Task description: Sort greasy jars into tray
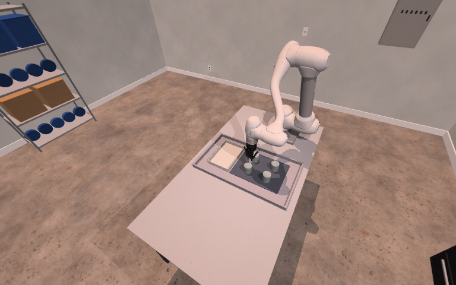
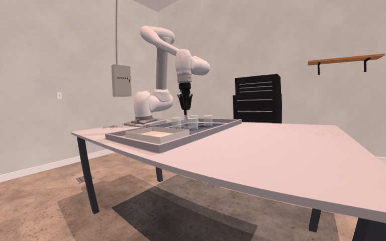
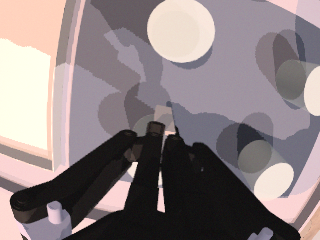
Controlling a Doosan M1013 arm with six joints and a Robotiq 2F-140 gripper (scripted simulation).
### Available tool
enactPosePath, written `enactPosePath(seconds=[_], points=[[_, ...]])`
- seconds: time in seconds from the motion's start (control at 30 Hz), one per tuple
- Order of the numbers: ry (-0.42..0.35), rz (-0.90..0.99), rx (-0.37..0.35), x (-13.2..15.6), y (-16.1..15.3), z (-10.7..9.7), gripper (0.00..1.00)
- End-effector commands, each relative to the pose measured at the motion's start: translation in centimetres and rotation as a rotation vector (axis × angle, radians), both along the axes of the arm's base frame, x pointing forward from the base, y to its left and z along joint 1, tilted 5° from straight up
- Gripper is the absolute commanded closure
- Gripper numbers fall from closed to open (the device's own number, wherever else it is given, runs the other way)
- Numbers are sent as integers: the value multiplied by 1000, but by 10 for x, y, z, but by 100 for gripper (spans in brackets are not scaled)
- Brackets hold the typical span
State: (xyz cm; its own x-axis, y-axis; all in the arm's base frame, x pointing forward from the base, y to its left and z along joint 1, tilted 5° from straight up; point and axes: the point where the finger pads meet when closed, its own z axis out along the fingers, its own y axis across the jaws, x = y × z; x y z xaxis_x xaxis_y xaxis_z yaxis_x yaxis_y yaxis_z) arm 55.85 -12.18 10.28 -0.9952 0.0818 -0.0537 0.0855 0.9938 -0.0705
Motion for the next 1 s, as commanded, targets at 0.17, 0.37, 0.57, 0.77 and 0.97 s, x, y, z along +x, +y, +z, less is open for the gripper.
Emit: enactPosePath(seconds=[0.17, 0.37, 0.57, 0.77, 0.97], points=[[4, -1, 0, -21, 2, -5, 100], [4, -1, 0, -26, 2, -7, 100], [4, -1, 0, -26, 2, -7, 100], [4, -1, 0, -26, 2, -7, 100], [4, -1, 0, -26, 2, -7, 100]])
